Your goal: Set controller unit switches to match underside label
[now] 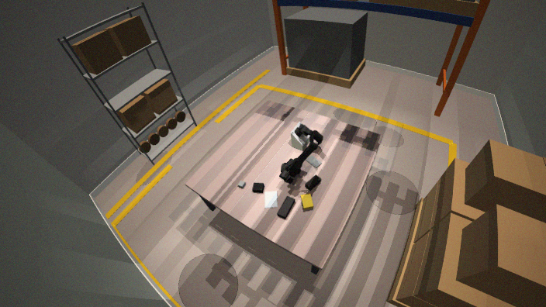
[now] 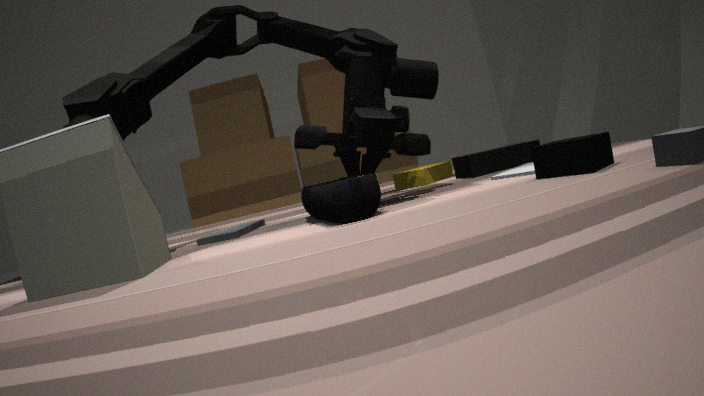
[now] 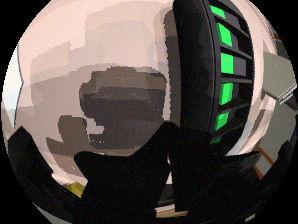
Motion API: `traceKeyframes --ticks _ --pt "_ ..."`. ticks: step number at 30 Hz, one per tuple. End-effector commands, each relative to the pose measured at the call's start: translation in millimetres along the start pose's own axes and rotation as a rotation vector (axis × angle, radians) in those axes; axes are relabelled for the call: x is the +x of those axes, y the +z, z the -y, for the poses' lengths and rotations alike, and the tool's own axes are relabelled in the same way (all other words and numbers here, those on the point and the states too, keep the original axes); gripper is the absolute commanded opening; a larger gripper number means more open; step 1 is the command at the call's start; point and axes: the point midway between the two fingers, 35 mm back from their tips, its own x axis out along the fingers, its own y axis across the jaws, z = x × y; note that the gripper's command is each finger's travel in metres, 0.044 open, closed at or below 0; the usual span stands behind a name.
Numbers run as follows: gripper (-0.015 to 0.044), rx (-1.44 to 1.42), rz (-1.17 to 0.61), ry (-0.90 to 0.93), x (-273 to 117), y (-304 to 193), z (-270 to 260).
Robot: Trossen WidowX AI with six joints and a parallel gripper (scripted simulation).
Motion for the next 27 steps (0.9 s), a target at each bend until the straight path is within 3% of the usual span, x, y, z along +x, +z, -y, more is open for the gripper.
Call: traceKeyframes --ticks 1,27 --pt "0.0 0.012 0.001 -0.019 6 1 9" --pt "0.0 0.013 0.0 -0.02 15 2 39"
